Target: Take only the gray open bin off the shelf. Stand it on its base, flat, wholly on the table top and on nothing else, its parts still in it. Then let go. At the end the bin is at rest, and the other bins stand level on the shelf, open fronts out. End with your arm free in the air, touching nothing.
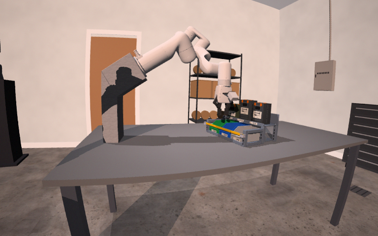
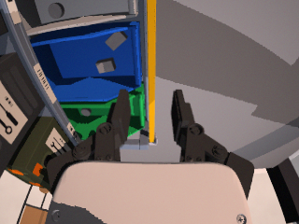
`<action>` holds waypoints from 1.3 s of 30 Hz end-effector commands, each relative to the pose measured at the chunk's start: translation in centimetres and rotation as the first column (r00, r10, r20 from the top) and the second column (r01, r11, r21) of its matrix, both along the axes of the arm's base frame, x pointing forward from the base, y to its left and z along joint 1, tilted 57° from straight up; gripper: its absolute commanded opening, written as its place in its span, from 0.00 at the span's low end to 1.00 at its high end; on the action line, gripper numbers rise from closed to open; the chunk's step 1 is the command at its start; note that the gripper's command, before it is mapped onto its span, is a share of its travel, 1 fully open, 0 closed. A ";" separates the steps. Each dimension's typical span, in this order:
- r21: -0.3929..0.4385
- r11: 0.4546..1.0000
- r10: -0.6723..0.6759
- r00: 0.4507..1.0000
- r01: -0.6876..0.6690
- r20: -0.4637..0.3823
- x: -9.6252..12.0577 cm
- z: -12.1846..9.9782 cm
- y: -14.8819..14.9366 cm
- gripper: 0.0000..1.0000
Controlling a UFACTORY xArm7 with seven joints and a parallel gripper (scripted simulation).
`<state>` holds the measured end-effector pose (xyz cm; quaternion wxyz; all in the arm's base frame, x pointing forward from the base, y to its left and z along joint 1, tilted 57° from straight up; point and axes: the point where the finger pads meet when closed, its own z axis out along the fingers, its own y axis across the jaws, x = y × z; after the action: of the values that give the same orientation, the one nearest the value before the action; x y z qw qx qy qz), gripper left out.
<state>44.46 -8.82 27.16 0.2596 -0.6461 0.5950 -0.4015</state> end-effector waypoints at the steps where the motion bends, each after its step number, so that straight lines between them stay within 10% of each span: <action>1: 0.000 1.000 -0.001 1.000 0.001 0.002 0.0 0.1 0.0 0.47; 39: 0.000 1.000 -0.001 1.000 0.001 0.002 3.2 -2.0 -0.6 0.47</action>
<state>46.94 -9.24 25.55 0.2597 -0.6461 0.5949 -0.4016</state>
